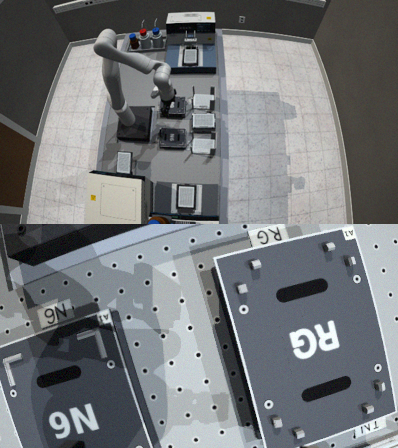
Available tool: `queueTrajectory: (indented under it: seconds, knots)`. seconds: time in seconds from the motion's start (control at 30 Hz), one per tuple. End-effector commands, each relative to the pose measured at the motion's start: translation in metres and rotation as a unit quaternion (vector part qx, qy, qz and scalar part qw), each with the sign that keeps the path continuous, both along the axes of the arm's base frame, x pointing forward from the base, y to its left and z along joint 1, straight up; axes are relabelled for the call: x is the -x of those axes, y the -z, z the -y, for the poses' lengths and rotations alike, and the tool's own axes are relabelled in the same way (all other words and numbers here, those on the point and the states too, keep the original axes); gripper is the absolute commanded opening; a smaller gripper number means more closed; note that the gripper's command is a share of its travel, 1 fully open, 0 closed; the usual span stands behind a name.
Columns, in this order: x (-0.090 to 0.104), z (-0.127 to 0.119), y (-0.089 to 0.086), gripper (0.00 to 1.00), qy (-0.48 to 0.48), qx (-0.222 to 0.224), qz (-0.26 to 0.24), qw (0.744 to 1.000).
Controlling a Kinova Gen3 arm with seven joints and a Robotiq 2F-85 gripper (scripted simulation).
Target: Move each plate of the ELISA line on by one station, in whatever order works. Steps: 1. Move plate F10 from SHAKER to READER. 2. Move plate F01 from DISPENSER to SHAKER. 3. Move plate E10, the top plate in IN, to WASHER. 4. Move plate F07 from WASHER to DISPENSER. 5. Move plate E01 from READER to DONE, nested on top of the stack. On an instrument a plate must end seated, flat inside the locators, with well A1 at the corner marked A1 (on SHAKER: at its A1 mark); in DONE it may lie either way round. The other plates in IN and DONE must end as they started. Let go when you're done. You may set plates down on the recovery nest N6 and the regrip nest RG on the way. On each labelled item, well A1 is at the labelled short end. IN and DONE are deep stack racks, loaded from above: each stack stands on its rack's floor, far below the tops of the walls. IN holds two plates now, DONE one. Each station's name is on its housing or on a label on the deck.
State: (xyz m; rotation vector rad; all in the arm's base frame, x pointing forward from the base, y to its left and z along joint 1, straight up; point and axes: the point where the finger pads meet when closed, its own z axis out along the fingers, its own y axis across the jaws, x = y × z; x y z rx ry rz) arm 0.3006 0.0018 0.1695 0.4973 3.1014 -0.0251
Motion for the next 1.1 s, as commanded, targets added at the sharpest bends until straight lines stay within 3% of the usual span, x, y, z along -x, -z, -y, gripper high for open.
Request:
queueTrajectory:
  seconds: [0.0,0.13,0.3,0.63,0.77,0.87,1.07]
  knots:
    - [0.000,-0.001,-0.001,1.00,-0.065,-0.007,0.000,0.998]
    - [-0.001,-0.001,-0.001,1.00,-0.145,-0.006,0.000,0.989]
    - [0.000,-0.001,0.000,1.00,-0.160,-0.007,-0.001,0.987]
    - [0.000,0.001,0.000,1.00,-0.158,-0.005,-0.002,0.987]
    - [0.003,0.007,0.000,1.00,-0.110,-0.007,0.001,0.994]
    - [0.007,0.017,0.000,1.00,-0.058,-0.003,0.002,0.998]
    - [0.016,0.037,-0.001,1.00,-0.064,-0.002,0.002,0.998]
